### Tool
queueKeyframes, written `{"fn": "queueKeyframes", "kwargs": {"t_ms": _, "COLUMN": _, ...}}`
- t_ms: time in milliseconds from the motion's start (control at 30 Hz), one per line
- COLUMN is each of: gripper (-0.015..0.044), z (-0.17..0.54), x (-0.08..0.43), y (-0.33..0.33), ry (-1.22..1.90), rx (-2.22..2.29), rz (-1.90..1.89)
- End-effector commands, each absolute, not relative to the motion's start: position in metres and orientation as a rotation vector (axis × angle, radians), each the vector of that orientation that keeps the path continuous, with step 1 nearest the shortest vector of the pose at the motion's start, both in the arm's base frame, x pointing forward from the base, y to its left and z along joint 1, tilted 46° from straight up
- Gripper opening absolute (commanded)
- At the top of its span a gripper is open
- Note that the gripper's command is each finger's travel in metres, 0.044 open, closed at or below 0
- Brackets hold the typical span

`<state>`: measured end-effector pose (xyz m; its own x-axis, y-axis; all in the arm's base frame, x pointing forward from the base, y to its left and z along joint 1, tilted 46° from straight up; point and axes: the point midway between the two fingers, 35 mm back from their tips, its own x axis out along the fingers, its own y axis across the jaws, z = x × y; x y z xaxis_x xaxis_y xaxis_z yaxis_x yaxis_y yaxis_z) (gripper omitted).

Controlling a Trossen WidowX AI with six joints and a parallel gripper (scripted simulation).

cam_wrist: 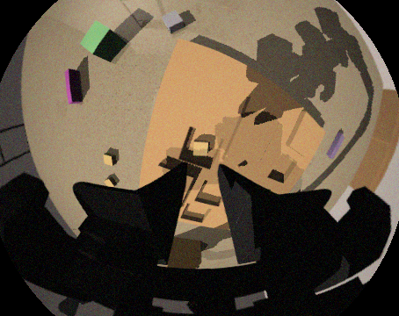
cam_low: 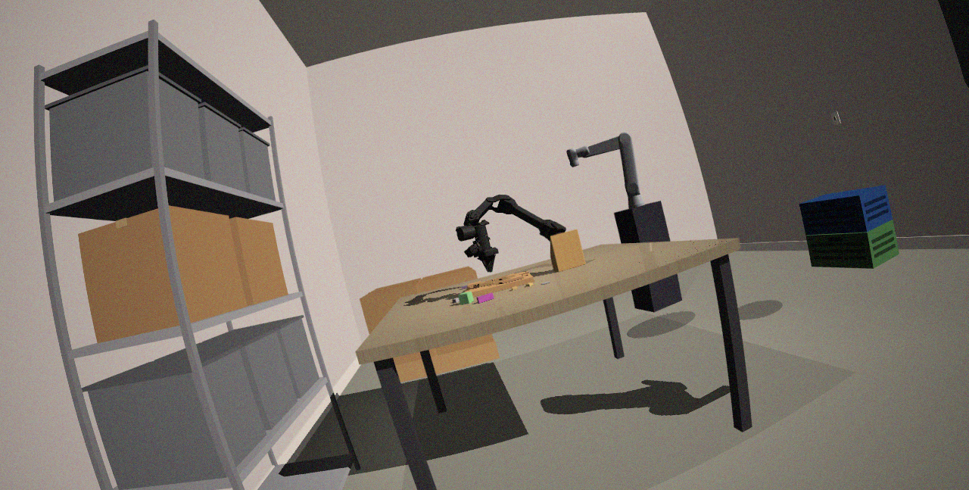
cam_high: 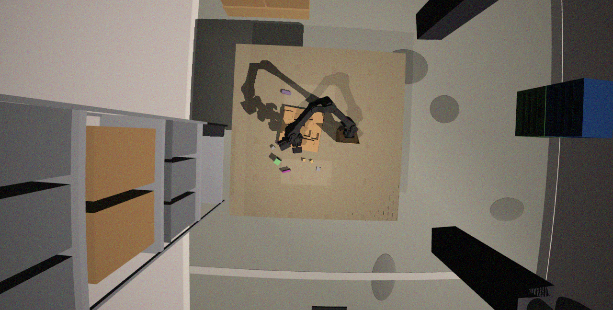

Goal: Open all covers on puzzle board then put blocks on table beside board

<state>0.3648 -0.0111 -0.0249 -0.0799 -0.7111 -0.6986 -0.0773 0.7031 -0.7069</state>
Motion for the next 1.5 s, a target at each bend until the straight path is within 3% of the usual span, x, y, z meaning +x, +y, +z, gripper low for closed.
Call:
{"fn": "queueKeyframes", "kwargs": {"t_ms": 0, "gripper": 0.0144, "z": -0.022, "x": 0.364, "y": -0.010, "ry": 1.591, "rx": -0.651, "rz": -0.601}}
{"fn": "queueKeyframes", "kwargs": {"t_ms": 1467, "gripper": 0.0144, "z": -0.043, "x": 0.362, "y": -0.034, "ry": 1.385, "rx": -0.308, "rz": -0.929}}
